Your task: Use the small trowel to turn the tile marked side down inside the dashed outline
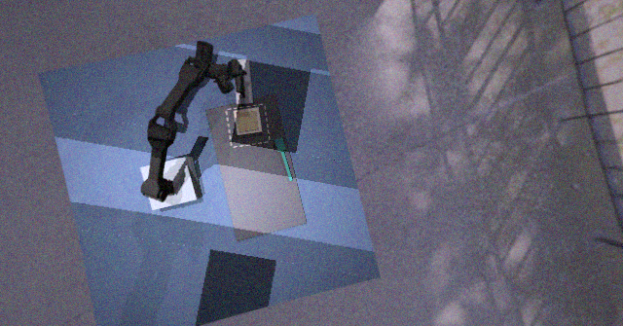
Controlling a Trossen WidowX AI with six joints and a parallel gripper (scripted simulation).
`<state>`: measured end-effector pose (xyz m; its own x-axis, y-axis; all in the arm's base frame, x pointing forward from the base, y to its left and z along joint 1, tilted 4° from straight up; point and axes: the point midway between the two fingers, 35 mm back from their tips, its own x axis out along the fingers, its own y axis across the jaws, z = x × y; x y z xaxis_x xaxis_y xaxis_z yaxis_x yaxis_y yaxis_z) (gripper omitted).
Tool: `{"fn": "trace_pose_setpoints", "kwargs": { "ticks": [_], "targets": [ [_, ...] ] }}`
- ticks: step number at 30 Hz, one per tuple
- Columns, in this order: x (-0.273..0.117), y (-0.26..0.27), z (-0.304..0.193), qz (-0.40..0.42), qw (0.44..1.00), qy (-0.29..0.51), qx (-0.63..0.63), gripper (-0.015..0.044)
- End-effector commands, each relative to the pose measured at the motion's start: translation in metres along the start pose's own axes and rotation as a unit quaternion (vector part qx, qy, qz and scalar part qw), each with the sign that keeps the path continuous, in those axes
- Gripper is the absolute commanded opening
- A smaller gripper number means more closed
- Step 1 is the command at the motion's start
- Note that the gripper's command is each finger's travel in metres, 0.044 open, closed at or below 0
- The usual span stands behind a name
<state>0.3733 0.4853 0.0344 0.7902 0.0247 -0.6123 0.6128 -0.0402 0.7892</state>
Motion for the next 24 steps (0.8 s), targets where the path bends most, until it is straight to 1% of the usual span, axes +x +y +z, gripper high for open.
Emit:
{"fn": "trace_pose_setpoints", "kwargs": {
  "ticks": [1, 13, 24],
  "targets": [
    [0.017, 0.032, 0.036, 0.011, 0.999, -0.039, 0.036, 0.0],
    [0.057, 0.076, 0.135, 0.012, 0.985, -0.136, 0.11, 0.0],
    [0.077, 0.104, 0.232, 0.015, 0.959, -0.222, 0.176, 0.0]
  ]
}}
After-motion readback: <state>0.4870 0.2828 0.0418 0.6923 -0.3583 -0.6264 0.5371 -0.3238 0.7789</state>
